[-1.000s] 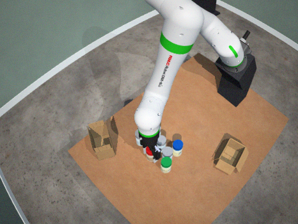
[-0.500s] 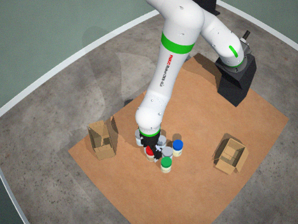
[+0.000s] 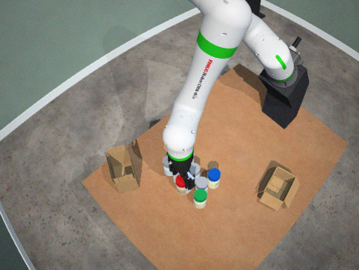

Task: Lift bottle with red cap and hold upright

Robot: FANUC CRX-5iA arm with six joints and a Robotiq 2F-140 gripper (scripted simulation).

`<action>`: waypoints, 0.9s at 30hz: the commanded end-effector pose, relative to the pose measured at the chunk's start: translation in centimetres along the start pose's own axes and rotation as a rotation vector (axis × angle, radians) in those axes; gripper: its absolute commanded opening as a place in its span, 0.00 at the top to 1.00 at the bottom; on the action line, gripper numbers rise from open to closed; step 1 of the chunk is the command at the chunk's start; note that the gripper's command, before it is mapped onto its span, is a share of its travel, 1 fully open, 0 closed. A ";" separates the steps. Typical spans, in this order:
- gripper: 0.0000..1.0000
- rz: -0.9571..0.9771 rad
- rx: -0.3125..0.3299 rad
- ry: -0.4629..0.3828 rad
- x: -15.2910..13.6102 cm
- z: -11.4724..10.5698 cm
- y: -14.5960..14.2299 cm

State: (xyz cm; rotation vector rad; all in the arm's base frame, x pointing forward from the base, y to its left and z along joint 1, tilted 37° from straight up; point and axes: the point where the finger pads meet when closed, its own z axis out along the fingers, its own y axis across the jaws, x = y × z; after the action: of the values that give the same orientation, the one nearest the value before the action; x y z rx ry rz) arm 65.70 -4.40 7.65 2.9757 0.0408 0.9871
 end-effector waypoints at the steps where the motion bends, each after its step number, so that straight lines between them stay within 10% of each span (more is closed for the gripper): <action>1: 0.49 0.000 -0.001 -0.001 0.1 -0.2 0.0; 22: 0.49 0.000 -0.001 -0.001 0.1 -2.3 0.0; 23: 0.90 0.000 -0.001 -0.001 0.1 -2.3 0.0; 27: 0.90 0.000 -0.001 -0.001 0.1 -2.3 0.0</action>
State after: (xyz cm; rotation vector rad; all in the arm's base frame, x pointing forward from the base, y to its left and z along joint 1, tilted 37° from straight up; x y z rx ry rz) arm 64.36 -4.38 9.53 2.9760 0.0402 0.9836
